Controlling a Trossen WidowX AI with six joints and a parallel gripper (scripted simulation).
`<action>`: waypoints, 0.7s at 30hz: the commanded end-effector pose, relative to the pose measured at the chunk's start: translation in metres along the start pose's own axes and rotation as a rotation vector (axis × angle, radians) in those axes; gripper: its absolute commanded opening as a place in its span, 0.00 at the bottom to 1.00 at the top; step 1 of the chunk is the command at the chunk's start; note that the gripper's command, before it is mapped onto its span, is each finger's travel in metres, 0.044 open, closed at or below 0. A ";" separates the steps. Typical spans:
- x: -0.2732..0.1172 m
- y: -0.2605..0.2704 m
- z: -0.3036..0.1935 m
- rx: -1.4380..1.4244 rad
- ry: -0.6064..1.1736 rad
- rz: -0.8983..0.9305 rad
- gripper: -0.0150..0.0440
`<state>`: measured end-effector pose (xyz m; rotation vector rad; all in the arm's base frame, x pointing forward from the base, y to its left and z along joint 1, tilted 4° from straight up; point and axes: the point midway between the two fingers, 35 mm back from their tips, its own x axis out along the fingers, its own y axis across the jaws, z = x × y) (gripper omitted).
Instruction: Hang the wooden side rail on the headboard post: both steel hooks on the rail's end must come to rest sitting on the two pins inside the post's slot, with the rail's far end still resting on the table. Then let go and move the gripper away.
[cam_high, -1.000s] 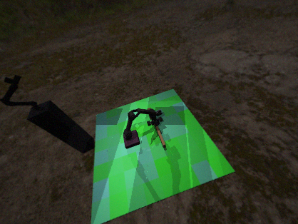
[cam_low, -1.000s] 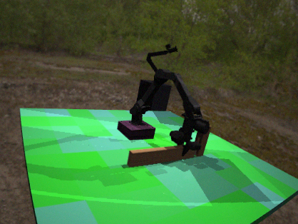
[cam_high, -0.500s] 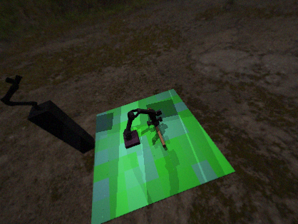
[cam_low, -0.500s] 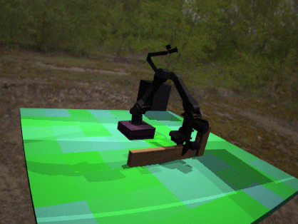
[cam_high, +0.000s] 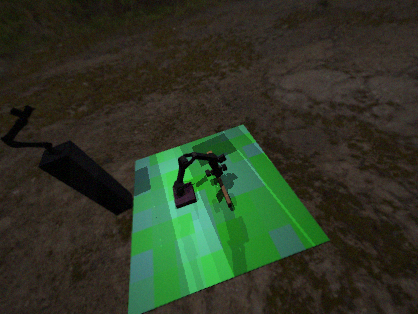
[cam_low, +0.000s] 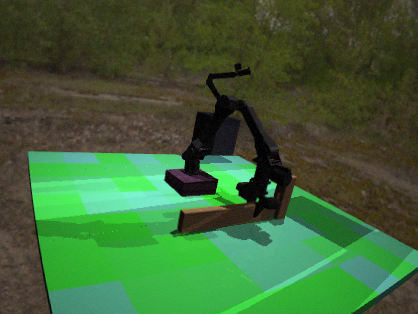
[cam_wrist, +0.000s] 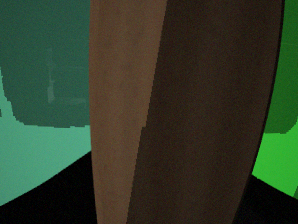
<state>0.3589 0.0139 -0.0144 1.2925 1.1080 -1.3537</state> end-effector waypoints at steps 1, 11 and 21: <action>0.000 -0.003 0.001 0.007 -0.002 -0.004 0.25; 0.000 0.000 0.000 0.003 -0.001 -0.002 0.25; -0.002 0.000 0.000 0.007 -0.002 -0.004 0.25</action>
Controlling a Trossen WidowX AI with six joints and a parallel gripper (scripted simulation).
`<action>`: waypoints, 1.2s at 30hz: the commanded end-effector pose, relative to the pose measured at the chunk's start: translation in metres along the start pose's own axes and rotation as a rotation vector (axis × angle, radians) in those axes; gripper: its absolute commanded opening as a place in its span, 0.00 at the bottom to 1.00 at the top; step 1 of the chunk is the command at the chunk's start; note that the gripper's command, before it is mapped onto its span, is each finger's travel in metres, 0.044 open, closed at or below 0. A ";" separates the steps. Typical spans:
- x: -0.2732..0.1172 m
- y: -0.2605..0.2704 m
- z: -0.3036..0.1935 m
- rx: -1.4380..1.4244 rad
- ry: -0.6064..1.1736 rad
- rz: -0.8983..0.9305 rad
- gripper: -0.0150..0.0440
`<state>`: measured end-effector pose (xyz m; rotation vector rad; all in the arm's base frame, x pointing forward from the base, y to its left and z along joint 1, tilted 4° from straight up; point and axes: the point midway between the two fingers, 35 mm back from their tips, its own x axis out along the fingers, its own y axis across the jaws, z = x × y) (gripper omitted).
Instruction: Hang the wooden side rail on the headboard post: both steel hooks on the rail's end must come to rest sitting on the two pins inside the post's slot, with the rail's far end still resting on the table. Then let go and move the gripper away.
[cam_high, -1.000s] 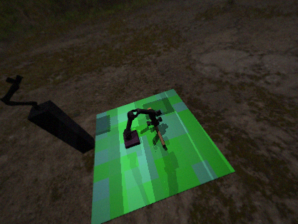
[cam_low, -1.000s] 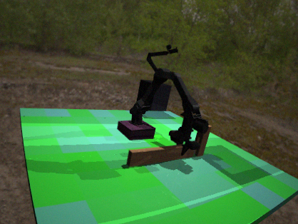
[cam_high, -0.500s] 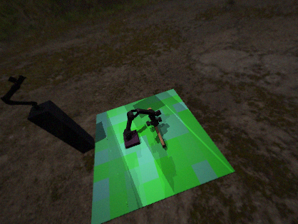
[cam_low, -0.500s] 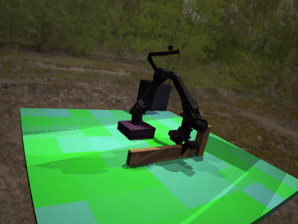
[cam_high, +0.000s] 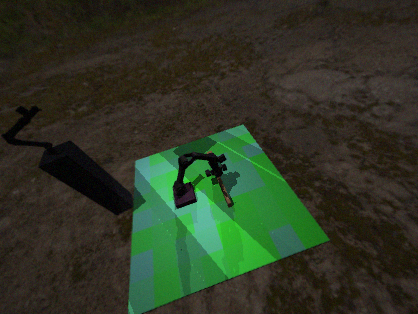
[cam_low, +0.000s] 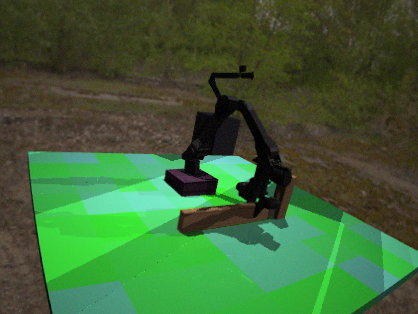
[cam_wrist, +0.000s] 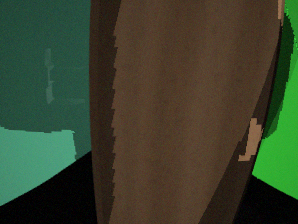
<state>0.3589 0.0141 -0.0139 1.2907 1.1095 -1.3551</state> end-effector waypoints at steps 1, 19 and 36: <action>-0.001 0.000 0.000 0.007 -0.002 -0.002 0.25; -0.004 0.000 0.000 0.007 -0.002 -0.002 0.25; -0.007 0.000 0.000 0.007 -0.002 -0.002 0.25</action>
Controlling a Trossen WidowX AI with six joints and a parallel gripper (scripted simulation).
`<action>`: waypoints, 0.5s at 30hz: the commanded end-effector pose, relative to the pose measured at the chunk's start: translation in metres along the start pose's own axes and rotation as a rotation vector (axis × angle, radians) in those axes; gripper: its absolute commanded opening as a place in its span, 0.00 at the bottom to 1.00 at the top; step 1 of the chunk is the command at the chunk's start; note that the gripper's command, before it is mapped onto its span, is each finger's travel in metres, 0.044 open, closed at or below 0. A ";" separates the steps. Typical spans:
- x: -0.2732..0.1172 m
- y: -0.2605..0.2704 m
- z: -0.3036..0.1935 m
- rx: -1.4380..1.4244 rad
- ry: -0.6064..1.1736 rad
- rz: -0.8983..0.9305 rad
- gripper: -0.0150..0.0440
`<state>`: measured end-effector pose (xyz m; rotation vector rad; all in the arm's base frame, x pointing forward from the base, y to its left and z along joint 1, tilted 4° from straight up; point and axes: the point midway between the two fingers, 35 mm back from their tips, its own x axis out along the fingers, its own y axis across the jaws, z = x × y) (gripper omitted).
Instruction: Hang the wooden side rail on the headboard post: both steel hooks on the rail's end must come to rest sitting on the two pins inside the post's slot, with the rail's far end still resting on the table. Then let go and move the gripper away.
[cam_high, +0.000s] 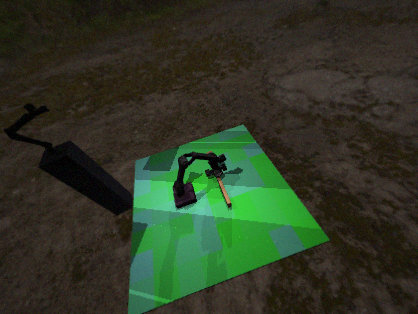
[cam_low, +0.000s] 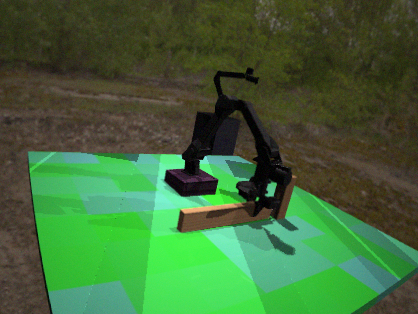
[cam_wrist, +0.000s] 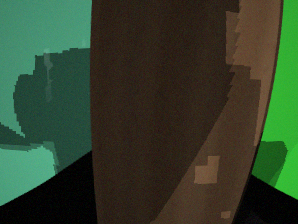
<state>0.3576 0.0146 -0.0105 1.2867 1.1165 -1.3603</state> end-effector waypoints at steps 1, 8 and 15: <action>-0.004 0.001 0.000 0.008 -0.002 0.006 0.25; -0.005 0.001 0.000 0.008 -0.002 0.006 0.25; -0.006 0.001 0.000 0.008 -0.002 0.006 0.25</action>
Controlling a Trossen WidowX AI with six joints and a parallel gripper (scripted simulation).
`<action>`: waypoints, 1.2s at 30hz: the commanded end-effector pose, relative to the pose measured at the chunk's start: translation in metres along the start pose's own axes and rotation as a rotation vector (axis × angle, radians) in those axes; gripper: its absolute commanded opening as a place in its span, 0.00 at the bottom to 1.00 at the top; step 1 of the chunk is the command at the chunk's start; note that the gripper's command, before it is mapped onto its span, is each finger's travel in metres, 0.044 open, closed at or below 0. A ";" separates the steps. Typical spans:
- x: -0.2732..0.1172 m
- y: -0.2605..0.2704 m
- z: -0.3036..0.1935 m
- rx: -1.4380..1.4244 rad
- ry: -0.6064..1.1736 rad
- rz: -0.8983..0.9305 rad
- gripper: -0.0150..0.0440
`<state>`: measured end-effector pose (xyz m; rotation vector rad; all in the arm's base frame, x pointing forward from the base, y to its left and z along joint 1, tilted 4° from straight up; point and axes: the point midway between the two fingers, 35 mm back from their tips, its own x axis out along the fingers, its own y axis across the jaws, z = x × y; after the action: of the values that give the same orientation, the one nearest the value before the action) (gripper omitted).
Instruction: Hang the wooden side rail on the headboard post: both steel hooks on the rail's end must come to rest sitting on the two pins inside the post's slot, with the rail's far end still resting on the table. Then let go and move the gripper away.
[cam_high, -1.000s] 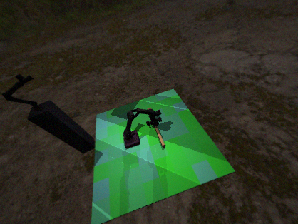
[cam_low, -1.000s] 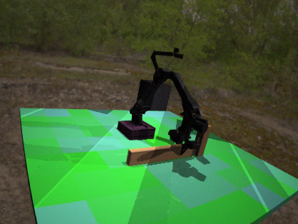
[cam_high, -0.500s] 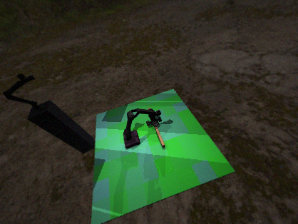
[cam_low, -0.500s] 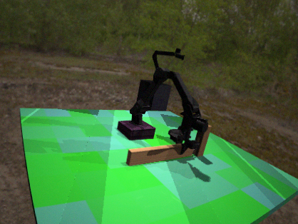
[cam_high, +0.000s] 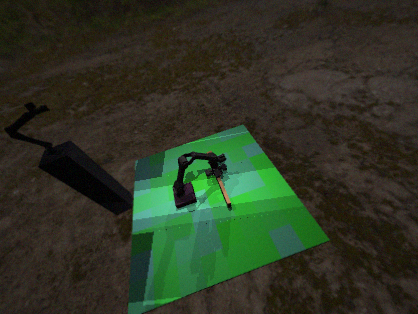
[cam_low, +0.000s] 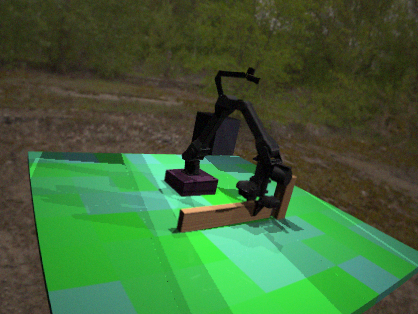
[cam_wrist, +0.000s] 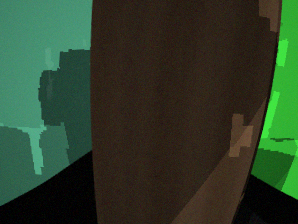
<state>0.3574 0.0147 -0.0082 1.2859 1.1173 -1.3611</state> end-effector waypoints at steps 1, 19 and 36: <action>-0.004 0.001 0.000 0.009 -0.001 0.007 0.25; -0.007 0.001 0.000 0.009 -0.001 0.007 0.25; -0.010 0.001 0.000 0.009 -0.001 0.007 0.25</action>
<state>0.3573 0.0148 -0.0024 1.2857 1.1177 -1.3623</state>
